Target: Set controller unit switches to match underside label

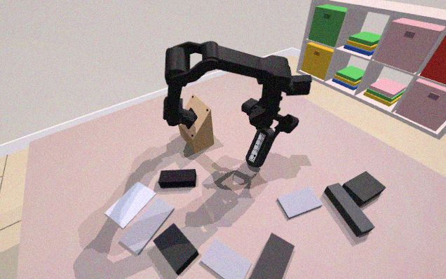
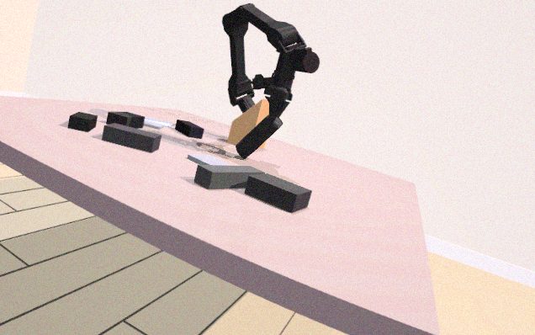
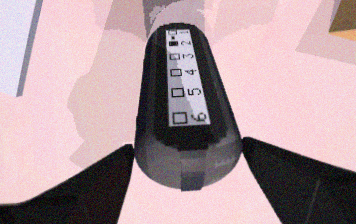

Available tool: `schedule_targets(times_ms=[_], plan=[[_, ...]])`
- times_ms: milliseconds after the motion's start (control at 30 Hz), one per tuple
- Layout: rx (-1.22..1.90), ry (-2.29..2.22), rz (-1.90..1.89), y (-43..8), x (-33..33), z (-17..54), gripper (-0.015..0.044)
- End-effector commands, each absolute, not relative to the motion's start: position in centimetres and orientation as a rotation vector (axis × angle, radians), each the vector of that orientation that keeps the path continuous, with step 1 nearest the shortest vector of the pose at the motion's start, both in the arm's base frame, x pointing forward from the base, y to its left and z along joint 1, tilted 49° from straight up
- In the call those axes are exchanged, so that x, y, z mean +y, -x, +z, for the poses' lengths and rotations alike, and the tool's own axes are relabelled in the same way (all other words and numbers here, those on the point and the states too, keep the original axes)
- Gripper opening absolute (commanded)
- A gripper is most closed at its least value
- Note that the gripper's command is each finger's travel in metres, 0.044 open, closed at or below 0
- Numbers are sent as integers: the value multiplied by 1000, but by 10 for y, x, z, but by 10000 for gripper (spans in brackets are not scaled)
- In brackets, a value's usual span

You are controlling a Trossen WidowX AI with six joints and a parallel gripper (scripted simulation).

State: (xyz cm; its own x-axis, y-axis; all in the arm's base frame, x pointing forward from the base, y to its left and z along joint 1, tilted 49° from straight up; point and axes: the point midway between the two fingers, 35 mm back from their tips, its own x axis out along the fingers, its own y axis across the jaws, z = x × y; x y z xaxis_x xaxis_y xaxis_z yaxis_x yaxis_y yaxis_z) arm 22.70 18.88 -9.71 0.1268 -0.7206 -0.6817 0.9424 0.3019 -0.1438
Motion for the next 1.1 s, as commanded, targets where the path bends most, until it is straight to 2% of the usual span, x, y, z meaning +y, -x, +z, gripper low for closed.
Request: schedule_targets(times_ms=[0, 1067], plan=[[739, -349, -1247, -229, 186, -92, 335], [738, -348, -1247, -236, 175, -70, 335]])
